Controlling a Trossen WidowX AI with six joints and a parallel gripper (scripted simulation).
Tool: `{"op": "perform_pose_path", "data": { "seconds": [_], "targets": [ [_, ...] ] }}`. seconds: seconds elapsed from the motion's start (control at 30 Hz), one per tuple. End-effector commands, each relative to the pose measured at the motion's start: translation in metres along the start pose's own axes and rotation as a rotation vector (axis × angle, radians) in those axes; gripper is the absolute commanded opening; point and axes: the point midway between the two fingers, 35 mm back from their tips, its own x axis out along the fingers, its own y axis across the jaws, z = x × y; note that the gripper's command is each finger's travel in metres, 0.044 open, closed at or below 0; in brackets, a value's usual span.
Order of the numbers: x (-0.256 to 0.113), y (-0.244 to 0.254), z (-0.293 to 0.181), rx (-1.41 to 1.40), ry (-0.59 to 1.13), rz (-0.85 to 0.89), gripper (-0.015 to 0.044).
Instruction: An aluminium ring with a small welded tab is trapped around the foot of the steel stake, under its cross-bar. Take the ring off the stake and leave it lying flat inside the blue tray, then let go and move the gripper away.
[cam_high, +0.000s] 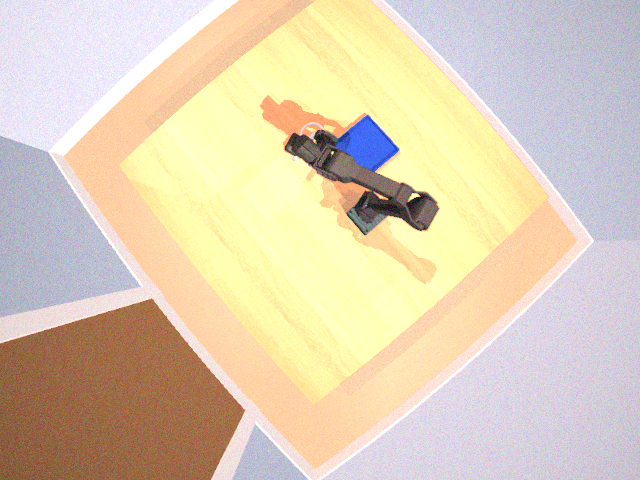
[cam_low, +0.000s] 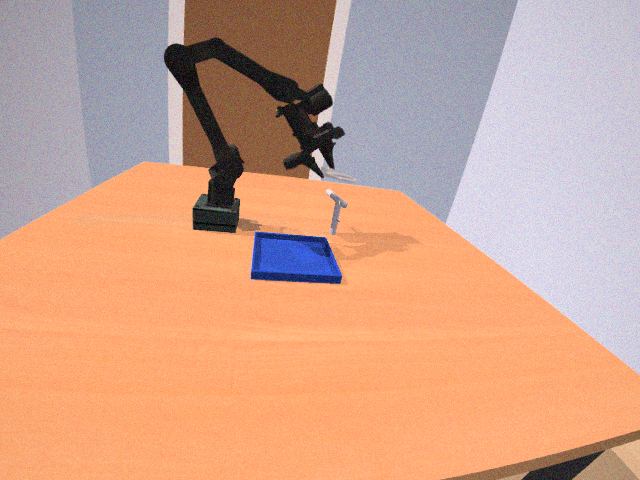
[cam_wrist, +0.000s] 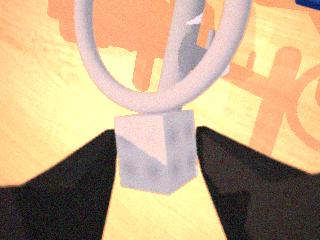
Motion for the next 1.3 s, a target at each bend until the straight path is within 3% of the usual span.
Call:
{"op": "perform_pose_path", "data": {
  "seconds": [0.0,0.27,1.27],
  "targets": [
    [-0.002,-0.004,0.002,0.099,-0.003,0.043,0.0],
    [-0.002,-0.01,0.003,0.16,-0.003,0.058,0.0],
    [0.013,-0.039,0.02,-0.34,0.249,-0.164,0.0]
  ]
}}
